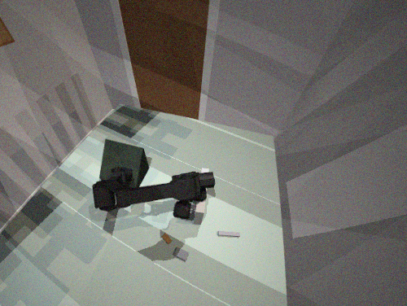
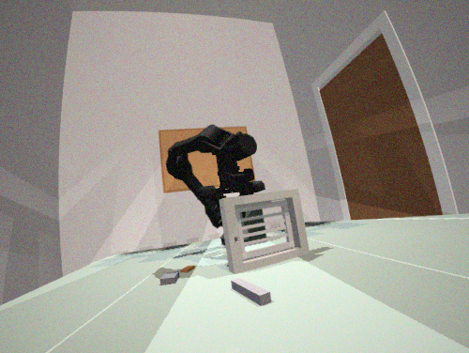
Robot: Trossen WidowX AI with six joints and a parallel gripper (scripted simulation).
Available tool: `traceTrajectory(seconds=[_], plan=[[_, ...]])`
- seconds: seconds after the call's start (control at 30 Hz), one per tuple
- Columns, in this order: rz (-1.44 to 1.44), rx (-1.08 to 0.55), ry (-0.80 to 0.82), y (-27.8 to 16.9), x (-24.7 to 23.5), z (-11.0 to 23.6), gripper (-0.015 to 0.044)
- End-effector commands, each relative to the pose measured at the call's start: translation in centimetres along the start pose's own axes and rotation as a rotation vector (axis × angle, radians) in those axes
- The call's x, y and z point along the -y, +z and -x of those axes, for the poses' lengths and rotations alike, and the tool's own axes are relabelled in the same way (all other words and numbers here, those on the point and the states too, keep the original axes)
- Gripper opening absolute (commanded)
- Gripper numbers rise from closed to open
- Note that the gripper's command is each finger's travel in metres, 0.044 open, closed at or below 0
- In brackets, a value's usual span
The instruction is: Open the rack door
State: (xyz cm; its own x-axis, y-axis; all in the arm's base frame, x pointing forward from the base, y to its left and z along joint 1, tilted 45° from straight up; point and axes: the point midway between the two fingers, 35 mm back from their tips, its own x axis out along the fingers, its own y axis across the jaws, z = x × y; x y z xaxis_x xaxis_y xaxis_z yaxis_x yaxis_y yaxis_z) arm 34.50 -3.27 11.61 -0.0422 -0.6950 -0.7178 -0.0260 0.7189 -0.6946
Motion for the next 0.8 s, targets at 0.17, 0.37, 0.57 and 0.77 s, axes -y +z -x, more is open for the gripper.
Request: traceTrajectory(seconds=[0.17, 0.37, 0.57, 0.77], plan=[[0.006, -0.002, -0.004, 0.03, -0.03, -0.15, 0.0072], [0.006, -0.002, -0.004, 0.03, -0.03, -0.15, 0.0032], [-0.003, -0.002, -0.004, 0.03, -0.03, -0.15, 0.0017], [-0.264, -0.001, -0.004, 0.03, -0.03, -0.15, 0.0017]])
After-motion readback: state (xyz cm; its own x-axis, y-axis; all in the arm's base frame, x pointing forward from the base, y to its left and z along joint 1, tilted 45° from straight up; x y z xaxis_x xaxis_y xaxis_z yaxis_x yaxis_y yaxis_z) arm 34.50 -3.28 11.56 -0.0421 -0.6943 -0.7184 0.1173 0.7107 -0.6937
